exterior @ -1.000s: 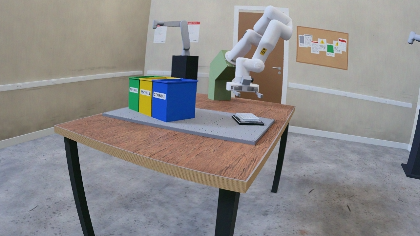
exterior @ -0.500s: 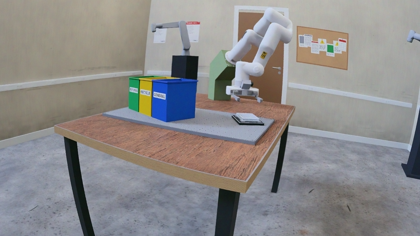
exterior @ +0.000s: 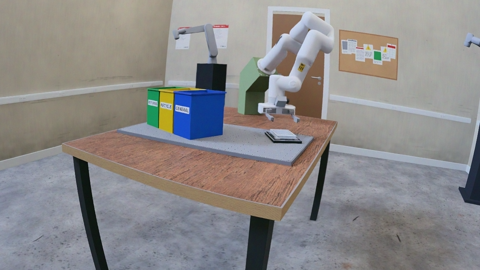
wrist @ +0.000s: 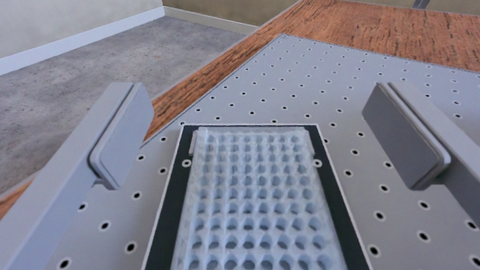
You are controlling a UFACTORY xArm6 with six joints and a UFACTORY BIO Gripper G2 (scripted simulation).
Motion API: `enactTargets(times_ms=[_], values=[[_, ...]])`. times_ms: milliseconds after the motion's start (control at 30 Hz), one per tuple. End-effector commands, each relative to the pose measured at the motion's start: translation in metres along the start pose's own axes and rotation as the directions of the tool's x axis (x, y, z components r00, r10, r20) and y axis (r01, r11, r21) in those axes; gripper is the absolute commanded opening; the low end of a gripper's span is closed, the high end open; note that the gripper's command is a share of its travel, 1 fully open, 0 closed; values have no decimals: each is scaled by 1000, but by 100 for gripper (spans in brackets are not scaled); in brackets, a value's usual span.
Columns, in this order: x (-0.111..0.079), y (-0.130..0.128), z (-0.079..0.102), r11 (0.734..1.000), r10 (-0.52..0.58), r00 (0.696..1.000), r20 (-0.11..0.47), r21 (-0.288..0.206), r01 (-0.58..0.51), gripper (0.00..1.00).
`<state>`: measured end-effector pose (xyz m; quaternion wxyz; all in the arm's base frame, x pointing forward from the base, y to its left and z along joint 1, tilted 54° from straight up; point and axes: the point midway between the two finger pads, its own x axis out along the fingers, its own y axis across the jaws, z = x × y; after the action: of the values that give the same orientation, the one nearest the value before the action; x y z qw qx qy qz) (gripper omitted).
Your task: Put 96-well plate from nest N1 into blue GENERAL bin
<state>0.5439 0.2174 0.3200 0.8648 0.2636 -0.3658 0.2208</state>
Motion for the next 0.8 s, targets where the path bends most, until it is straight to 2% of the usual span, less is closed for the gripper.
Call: enactTargets(times_ms=[0,567,767], values=[[1,0,-7,1000,0,1000,3,-1,0,37],[1,0,-32,1000,0,1000,3,-1,0,37],[1,0,-32,1000,0,1000,3,-1,0,37]])
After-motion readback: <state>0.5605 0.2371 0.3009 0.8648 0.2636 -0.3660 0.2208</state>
